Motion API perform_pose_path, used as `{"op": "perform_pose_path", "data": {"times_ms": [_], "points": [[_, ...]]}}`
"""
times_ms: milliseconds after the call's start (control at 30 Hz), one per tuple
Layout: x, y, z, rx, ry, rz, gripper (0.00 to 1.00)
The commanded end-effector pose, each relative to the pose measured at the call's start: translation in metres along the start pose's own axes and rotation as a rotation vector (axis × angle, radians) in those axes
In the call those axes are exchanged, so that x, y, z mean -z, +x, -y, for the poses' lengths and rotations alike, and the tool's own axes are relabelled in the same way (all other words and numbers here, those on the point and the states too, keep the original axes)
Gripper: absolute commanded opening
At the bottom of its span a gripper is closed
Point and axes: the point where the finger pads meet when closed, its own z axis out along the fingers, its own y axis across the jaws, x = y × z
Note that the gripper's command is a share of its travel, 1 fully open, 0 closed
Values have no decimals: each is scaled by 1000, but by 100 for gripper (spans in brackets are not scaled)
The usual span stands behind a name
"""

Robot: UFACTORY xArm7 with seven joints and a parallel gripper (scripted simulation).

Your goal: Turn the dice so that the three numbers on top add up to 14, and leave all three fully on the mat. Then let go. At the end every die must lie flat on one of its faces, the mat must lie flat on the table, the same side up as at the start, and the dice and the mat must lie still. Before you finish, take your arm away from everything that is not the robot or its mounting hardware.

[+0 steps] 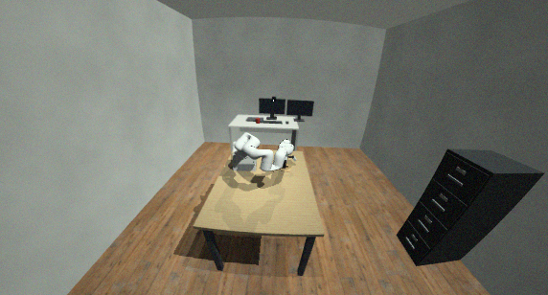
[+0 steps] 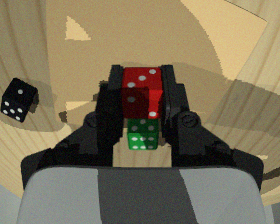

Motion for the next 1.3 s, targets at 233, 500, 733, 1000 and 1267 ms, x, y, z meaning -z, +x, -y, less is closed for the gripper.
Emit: {"op": "perform_pose_path", "data": {"times_ms": [233,500,733,1000,1267], "points": [[2,1,1,0,2,-4,21],[2,1,1,0,2,-4,21],[1,1,1,0,2,-4,21],[-1,1,1,0,2,-4,21],[-2,1,1,0,2,-4,21]]}}
